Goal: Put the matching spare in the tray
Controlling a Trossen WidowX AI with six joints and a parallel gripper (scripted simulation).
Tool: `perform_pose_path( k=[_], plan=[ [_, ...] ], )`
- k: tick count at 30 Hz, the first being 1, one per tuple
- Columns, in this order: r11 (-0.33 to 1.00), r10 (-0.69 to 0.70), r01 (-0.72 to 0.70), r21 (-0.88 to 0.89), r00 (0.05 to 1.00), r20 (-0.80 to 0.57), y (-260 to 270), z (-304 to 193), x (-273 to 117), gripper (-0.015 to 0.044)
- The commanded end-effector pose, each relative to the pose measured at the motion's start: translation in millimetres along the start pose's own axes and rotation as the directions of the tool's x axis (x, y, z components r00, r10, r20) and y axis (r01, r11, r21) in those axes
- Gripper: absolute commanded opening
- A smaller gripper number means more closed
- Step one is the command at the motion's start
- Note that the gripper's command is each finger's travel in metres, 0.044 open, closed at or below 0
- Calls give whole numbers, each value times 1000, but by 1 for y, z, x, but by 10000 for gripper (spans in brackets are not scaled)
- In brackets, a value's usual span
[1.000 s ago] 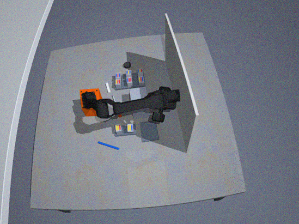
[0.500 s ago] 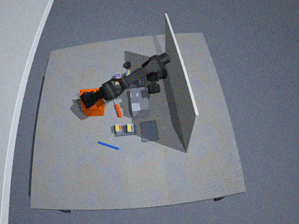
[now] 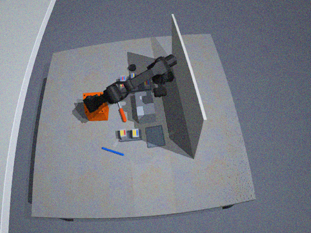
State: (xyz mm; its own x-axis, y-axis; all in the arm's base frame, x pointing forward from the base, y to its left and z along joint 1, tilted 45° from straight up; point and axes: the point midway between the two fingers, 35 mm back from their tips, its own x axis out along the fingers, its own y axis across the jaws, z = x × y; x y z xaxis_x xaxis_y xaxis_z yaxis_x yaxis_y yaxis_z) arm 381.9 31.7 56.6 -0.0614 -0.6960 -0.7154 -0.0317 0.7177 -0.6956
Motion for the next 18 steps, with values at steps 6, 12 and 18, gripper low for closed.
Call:
perform_pose_path(
  k=[6,12,18],
  plan=[
    [907,29,-23,-421,1000,8,86,-44,6,440],
    [640,39,-21,-768,999,4,152,-108,21,440],
    [227,19,-8,-974,1000,-4,191,-186,51,440]
  ],
)
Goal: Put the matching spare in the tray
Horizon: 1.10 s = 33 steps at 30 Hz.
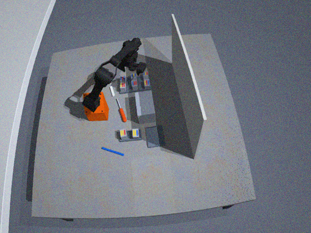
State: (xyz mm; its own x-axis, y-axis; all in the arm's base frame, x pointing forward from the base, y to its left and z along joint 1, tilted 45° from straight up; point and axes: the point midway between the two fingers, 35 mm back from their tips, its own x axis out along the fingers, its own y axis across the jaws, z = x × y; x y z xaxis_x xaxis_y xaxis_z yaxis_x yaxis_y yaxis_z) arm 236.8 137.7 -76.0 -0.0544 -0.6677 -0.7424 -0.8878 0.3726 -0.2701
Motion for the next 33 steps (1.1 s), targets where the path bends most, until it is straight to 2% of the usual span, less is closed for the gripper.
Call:
perform_pose_path(
  k=[1,3,12,17,18,33],
  plan=[
    [940,-1,-9,-342,1000,-29,63,-12,26,440],
    [914,-3,-11,-407,999,-35,74,-16,32,440],
    [914,-3,-11,-407,999,-35,74,-16,32,440],
    [914,-4,-11,-406,999,-35,72,-21,64,309],
    [914,-4,-11,-406,999,-36,71,-22,70,300],
    [914,-4,-11,-406,999,-35,71,-22,76,300]
  ],
)
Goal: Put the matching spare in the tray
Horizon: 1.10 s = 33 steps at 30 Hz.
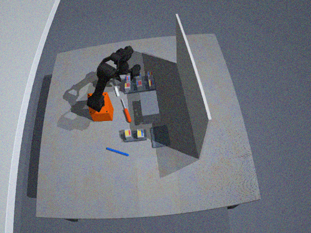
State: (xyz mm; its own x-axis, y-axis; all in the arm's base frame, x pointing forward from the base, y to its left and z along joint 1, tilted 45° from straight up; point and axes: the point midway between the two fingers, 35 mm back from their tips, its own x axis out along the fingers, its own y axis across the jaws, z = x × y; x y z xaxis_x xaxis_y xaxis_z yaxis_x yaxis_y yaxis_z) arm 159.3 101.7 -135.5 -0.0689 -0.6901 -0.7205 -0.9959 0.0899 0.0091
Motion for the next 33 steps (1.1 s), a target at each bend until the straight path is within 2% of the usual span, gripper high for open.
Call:
perform_pose_path(
  k=[1,33],
  plan=[
    [1000,-2,2,-4,1000,-2,-1,0,5,300],
    [1000,-3,3,-3,1000,-3,-2,0,59,300]
  ],
)
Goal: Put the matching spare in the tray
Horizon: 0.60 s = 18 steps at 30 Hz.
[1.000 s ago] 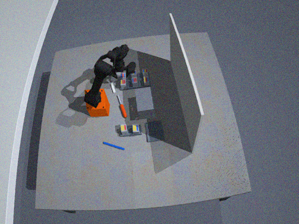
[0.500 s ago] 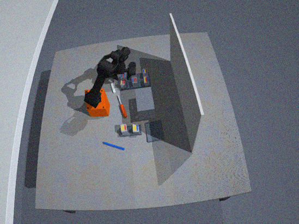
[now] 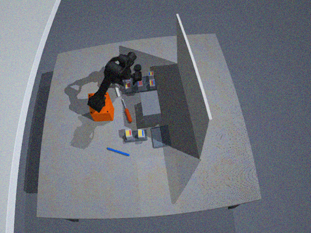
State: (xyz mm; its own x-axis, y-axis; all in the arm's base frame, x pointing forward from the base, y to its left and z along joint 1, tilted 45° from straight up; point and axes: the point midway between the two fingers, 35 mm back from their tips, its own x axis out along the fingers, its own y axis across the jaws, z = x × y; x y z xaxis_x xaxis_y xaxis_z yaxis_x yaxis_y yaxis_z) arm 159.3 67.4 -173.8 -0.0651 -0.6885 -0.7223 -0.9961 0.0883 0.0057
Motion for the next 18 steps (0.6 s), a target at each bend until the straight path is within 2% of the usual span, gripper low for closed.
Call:
perform_pose_path(
  k=[1,18],
  plan=[
    [1000,1,-1,-4,1000,-6,1,-2,9,300],
    [1000,1,-1,-4,1000,-8,3,-4,29,300]
  ],
)
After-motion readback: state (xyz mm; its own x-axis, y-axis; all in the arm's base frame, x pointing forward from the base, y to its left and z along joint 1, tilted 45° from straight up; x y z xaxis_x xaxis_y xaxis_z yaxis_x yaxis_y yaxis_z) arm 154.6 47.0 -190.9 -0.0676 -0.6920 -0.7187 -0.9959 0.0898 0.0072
